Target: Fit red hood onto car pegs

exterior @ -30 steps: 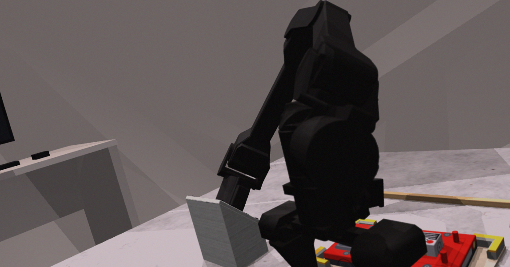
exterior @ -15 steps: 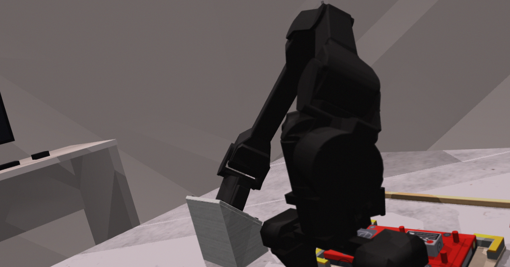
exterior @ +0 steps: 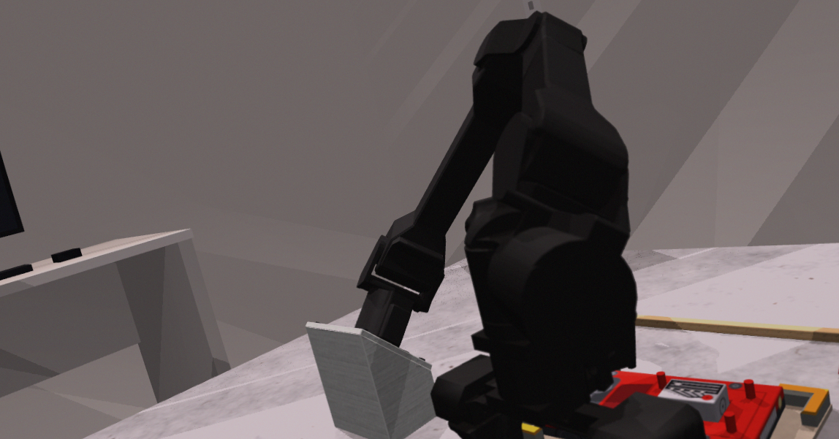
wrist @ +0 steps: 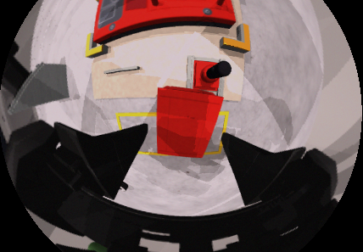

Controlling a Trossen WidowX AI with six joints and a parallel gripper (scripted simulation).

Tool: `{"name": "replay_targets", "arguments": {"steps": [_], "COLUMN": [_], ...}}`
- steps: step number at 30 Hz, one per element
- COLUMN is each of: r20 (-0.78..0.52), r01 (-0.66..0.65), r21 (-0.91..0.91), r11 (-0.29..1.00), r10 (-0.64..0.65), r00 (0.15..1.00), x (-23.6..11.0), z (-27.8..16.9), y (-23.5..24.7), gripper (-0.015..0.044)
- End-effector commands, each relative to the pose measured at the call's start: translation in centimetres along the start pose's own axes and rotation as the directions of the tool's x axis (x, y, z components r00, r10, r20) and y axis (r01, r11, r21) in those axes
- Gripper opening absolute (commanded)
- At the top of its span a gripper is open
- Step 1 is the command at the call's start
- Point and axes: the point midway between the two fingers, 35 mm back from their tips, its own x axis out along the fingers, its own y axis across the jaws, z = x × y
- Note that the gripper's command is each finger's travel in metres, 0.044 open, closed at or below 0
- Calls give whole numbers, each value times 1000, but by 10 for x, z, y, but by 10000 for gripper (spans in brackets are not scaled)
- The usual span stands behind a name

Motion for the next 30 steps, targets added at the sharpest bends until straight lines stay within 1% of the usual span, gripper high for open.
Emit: {"name": "replay_targets", "arguments": {"steps": [1,30], "r20": [6,6], "r01": [1,1], "r21": [5,5], "r11": [1000,1000], "r10": [-1,-1], "r00": [1000,1000], "x": [3,16], "z": [0,0], "y": [1,0], "gripper": [440,440]}}
